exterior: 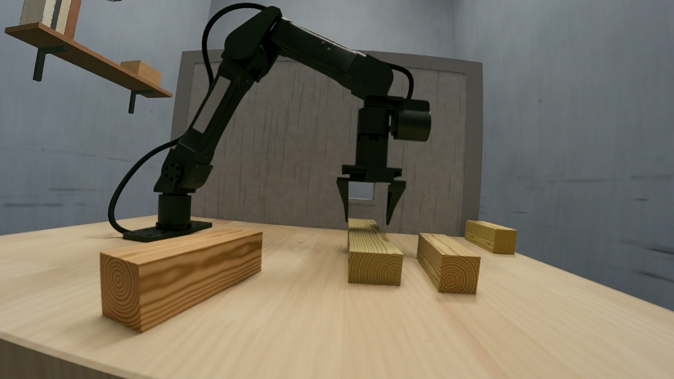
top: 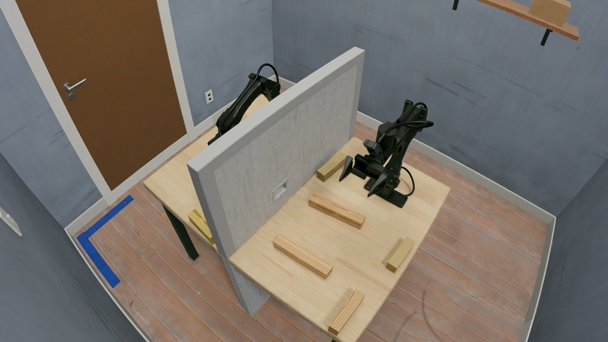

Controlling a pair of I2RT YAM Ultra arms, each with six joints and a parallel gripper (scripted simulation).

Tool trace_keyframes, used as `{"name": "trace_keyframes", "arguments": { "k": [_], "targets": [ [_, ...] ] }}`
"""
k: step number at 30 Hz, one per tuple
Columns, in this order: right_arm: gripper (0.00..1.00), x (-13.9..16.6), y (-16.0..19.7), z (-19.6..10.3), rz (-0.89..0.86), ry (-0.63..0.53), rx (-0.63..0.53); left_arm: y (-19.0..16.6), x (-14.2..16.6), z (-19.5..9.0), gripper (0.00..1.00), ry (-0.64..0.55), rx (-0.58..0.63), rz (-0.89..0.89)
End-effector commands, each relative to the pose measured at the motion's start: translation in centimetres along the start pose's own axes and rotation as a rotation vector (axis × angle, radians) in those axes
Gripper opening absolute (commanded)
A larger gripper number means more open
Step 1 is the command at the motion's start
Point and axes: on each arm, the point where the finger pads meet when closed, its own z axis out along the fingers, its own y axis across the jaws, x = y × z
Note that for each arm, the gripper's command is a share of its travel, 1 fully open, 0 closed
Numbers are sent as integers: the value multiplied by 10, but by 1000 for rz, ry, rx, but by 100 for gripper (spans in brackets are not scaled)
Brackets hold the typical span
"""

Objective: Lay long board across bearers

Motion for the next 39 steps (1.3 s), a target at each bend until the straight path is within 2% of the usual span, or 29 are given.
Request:
{"name": "trace_keyframes", "arguments": {
  "k": [1, 4, 5, 8, 11, 13, 18, 39],
  "targets": [
    [76, 1, 0, -42, -1, -9, 31, 3, -30, -14, 100, -66, -11, -11],
    [76, 2, -2, -52, 0, -9, 40, 3, -30, -14, 100, -66, -11, -11],
    [76, 2, -10, -49, 2, -9, 73, 3, -30, -14, 100, -66, -11, -11],
    [76, 2, 0, -31, 3, -9, 41, 3, -30, -14, 100, -66, -11, -11],
    [76, 2, 6, -35, 4, -9, 22, 3, -30, -14, 100, -66, -11, -11],
    [76, 2, -10, -44, 4, -9, 71, 3, -30, -14, 100, -66, -11, -11],
    [76, 2, -8, -35, 4, -9, 38, 3, -30, -14, 100, -66, -11, -11],
    [78, 2, -9, -40, 4, -9, 54, 3, -30, -14, 100, -66, -11, -11]
  ]
}}
